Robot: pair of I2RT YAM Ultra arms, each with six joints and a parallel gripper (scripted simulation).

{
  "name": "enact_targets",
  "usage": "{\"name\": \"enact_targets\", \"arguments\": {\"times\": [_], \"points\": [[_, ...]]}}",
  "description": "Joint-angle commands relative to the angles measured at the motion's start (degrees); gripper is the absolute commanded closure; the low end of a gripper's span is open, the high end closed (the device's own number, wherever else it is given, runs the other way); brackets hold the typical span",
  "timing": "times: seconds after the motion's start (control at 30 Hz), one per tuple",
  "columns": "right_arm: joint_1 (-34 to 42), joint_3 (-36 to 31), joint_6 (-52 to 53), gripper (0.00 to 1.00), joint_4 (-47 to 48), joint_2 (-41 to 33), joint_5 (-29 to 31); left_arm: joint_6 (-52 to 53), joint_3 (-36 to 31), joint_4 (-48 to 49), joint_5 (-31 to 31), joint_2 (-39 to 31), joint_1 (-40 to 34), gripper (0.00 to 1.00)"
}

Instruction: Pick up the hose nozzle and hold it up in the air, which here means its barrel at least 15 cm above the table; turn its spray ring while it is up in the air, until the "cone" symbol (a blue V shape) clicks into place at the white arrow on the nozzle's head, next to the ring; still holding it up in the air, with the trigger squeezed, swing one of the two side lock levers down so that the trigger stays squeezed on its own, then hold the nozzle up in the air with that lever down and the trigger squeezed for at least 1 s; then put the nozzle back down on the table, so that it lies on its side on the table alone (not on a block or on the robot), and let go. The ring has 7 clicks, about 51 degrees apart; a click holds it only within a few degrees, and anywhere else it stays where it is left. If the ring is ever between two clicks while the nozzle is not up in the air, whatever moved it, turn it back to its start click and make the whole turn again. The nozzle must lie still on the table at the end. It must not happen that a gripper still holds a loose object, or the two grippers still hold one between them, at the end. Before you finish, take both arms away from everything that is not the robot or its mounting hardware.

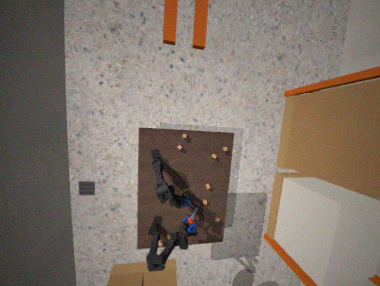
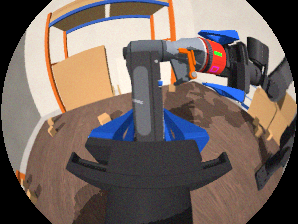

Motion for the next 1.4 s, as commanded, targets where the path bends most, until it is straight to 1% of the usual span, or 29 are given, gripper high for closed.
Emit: {"name": "enact_targets", "arguments": {"times": [0.0, 0.03, 0.5, 0.53, 1.07, 1.13, 1.17, 1.2, 1.3, 1.37], "points": [[0.8, 2.8, -0.4, 0.08, 1.6, -1.8, 0.3, -0.6, 1.8, 4.4, 0.1, -2.5, 0.3, 0.64], [0.7, 2.8, -0.5, 1.00, 1.5, -1.8, 0.3, -0.6, 1.8, 4.4, 0.1, -2.5, 0.3, 0.64], [0.3, 2.9, -0.6, 1.00, 1.4, -1.8, 0.1, -0.6, 1.8, 4.3, 0.3, -2.5, 0.2, 0.64], [0.3, 2.9, -0.6, 0.13, 1.4, -1.8, 0.1, -0.6, 1.8, 4.3, 0.3, -2.5, 0.2, 0.64], [0.3, 2.9, -0.6, 0.13, 1.4, -1.8, 0.1, -0.6, 1.8, 4.4, 0.2, -2.5, 0.2, 0.64], [-1.6, 0.8, -0.7, 0.13, 1.2, -2.2, -1.5, -0.6, 1.8, 4.4, 0.2, -2.5, 0.2, 0.64], [-2.2, -1.8, -0.5, 0.13, 1.4, -2.1, -2.1, -0.6, 1.8, 4.4, 0.2, -2.5, 0.2, 0.64], [-2.4, -0.5, -0.5, 0.13, 1.3, -2.1, -2.2, -0.6, 1.8, 4.4, 0.2, -2.5, 0.2, 0.64], [-4.4, -2.1, 0.2, 0.13, 1.5, -3.0, -4.2, -0.6, 1.8, 4.4, 0.2, -2.5, 0.2, 0.64], [-5.2, -1.8, 0.3, 0.13, 1.6, -3.3, -5.0, -0.6, 1.8, 4.4, 0.2, -2.5, 0.2, 0.64]]}}
